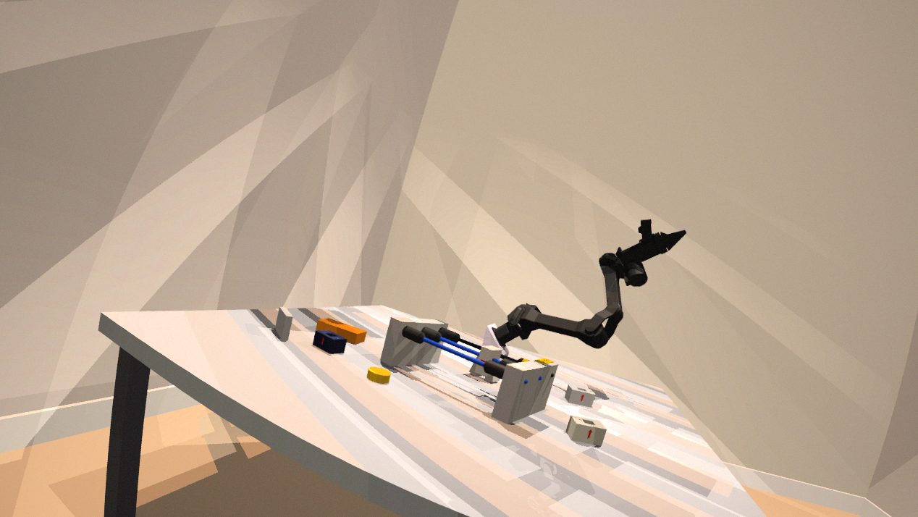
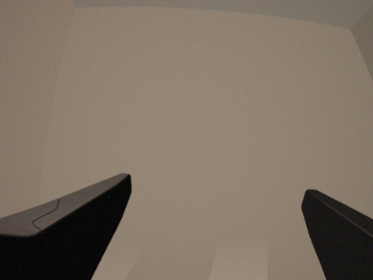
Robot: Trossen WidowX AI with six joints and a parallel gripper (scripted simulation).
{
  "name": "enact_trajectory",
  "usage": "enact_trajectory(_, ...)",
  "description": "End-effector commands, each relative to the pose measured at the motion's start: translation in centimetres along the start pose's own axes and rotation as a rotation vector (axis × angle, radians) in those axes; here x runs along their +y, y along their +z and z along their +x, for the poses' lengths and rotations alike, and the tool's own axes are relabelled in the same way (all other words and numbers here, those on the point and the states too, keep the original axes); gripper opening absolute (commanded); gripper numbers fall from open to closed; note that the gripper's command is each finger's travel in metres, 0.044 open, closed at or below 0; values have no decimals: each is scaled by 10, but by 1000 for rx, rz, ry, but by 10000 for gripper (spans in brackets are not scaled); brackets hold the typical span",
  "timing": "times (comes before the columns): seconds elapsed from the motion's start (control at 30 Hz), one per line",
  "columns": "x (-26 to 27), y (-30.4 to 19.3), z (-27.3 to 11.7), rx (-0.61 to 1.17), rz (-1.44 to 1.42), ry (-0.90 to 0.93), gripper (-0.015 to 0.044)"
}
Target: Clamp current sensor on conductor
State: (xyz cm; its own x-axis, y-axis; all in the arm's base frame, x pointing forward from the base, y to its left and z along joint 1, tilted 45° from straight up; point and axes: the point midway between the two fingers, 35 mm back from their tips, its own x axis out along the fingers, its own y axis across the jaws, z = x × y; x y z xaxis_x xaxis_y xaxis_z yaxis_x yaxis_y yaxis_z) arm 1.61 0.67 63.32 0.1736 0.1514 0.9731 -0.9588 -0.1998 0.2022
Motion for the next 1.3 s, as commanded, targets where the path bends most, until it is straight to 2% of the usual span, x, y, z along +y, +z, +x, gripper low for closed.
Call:
enact_trajectory(0.0, 1, 1, 0, -3, 16, 5, 426)
enact_trajectory(0.03, 5, 4, -2, -11, 64, 22, 440)
enact_trajectory(0.27, 33, 63, -25, -118, 730, 240, 440)
enact_trajectory(0.53, 10, 140, -61, -248, 1499, 503, 440)
enact_trajectory(0.73, -44, 183, -92, -369, 2045, 728, 440)
enact_trajectory(0.9, -107, 200, -118, -504, 2459, 953, 440)
enact_trajectory(1.07, -177, 194, -146, -688, 2810, 1231, 440)
enact_trajectory(1.27, -258, 155, -183, -1000, 3086, 1666, 440)
